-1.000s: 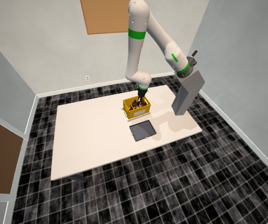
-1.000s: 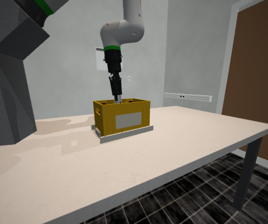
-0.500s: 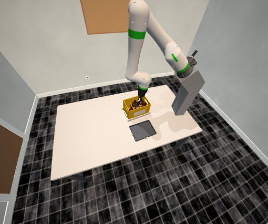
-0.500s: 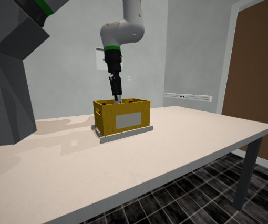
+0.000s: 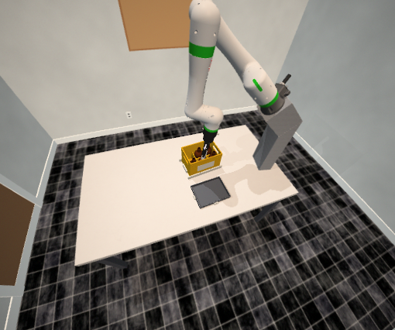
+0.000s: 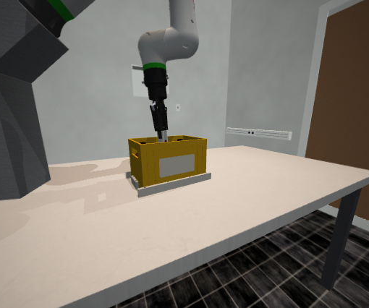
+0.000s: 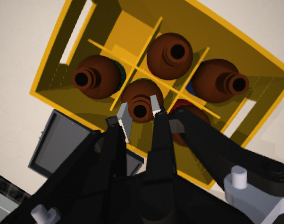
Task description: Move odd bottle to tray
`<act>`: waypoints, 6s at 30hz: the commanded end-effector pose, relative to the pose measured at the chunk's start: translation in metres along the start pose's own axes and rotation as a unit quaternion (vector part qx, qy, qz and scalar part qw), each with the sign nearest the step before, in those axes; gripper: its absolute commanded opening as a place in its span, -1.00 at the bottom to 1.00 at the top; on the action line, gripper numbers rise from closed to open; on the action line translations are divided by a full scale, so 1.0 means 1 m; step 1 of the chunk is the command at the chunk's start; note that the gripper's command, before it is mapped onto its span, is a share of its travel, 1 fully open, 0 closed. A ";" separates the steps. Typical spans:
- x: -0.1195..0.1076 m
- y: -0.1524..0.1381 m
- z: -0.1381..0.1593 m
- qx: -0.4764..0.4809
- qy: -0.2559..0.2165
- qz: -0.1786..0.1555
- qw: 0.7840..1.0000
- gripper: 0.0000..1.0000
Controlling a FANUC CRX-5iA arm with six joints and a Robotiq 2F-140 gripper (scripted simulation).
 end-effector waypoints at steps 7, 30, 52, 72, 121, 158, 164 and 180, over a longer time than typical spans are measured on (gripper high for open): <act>-0.001 -0.001 -0.003 0.000 -0.042 0.006 0.999 -0.80; -0.002 -0.001 -0.003 0.000 -0.042 0.006 0.999 -0.80; -0.020 0.001 -0.003 0.000 -0.042 0.006 0.999 -0.80; -0.036 0.002 -0.004 0.000 -0.042 0.006 0.999 -0.80; -0.041 0.002 -0.004 0.000 -0.042 0.006 0.999 -0.80; -0.061 0.001 -0.004 0.000 -0.042 0.006 0.999 -0.80; -0.068 0.001 -0.004 0.000 -0.042 0.006 0.999 -0.80; -0.074 0.001 -0.004 0.000 -0.042 0.006 0.999 -0.80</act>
Point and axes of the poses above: the point where the finger pads meet when closed, its own x axis out along the fingers, its own y axis across the jaws, z = x × y, the point moved 2 cm from there along -x, back along the fingers, and after that the axes turned 6 degrees about x, right-handed, at the moved point
